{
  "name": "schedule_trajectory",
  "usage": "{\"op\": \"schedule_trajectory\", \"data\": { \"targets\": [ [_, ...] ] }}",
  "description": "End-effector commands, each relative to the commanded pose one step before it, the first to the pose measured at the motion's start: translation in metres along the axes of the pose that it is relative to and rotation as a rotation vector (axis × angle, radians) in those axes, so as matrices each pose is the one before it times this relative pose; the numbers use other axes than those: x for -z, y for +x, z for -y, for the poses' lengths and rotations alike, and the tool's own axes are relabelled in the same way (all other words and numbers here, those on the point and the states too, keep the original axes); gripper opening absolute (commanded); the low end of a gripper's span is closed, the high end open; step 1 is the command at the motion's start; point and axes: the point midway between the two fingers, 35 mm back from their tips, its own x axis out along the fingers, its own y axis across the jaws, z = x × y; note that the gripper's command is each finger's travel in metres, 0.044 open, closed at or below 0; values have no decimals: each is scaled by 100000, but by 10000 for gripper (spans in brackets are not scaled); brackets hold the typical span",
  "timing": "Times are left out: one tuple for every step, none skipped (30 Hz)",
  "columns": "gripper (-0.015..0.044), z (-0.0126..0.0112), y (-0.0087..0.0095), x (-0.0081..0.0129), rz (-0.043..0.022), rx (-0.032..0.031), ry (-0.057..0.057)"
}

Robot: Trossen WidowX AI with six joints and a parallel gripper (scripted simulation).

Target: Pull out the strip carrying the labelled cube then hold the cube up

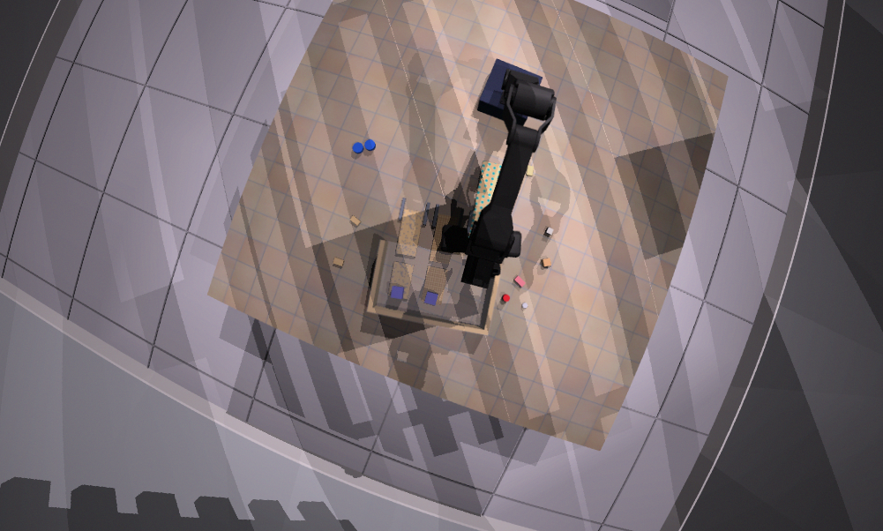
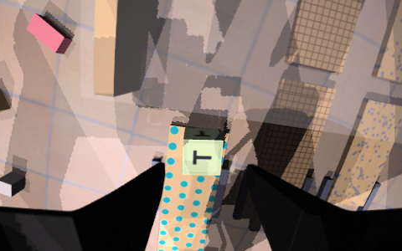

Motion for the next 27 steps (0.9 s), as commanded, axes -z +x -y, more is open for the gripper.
{"op": "schedule_trajectory", "data": {
  "targets": [
    [250, -64, 1105, 136, -994, -371, 457],
    [250, -2, 164, -4, 0, 0, 0],
    [250, -2, 164, -3, 0, 0, 0],
    [250, -3, 164, -2, 0, -1, 0],
    [250, -3, 164, -2, 0, -1, 0],
    [250, -3, 164, -1, 0, -1, 0],
    [250, -3, 164, 0, 0, -1, 0],
    [250, -3, 163, 1, 0, -1, 0],
    [250, -3, 163, 1, -1, -1, 0],
    [250, -3, 163, 2, -1, -1, 0],
    [250, -3, 163, 3, -1, -1, 0],
    [250, -4, 163, 4, -1, -1, 0],
    [250, -4, 163, 4, -1, -1, 0],
    [250, -4, 163, 5, -1, -1, 0],
    [250, -4, 163, 6, -1, -1, 0],
    [250, -4, 162, 7, -1, -1, 0],
    [250, -4, 162, 7, -1, -1, 0],
    [250, -4, 162, 8, -1, -1, 0],
    [250, -5, 162, 9, -1, -1, 0],
    [250, -5, 162, 10, -1, -1, 0],
    [250, -5, 162, 10, -1, -1, 0],
    [250, -4, 130, 9, -1, -1, 0],
    [250, -2, 78, 6, -1, 0, 0],
    [250, -1, 26, 2, 0, 0, 0],
    [250, 0, 0, 0, 0, 0, 0],
    [250, 0, 0, 0, 0, 0, 0],
    [250, 0, 0, 0, 0, 0, 0]
  ]
}}
